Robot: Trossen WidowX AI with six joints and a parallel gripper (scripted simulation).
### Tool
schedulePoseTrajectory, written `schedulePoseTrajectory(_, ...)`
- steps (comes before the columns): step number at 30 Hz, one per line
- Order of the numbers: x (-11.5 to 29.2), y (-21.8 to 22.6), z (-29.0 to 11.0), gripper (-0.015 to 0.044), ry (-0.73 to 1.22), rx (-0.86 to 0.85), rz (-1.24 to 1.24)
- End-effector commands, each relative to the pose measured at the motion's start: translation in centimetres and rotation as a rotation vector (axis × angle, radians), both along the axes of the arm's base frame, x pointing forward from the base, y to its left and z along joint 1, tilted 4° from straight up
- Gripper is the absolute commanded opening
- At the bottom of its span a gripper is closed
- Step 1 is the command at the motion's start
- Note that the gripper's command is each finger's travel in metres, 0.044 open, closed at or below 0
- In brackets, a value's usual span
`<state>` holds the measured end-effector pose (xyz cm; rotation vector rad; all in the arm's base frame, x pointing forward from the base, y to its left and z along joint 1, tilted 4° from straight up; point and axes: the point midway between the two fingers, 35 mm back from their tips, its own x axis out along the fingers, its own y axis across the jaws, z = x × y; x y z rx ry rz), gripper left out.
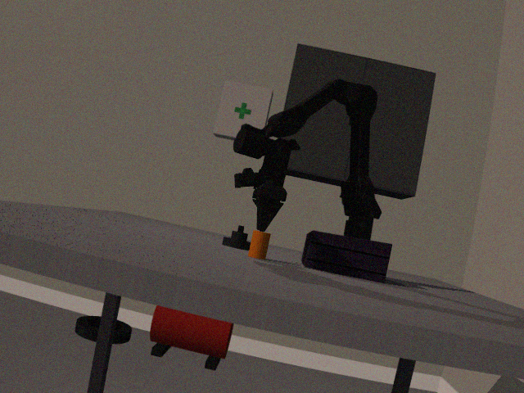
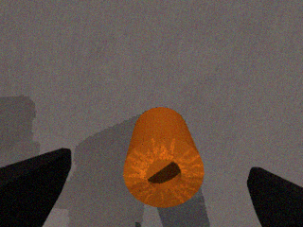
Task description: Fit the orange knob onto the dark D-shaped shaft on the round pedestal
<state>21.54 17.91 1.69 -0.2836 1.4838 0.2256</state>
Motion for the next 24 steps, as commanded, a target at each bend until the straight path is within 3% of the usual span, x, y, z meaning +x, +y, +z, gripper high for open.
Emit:
schedulePoseTrajectory(1, -0.2, -0.2, -1.0, 0.044, 0.013, -0.006, 0.005)
schedulePoseTrajectory(24, -0.1, -0.4, -4.7, 0.044, 0.013, -0.006, 0.005)
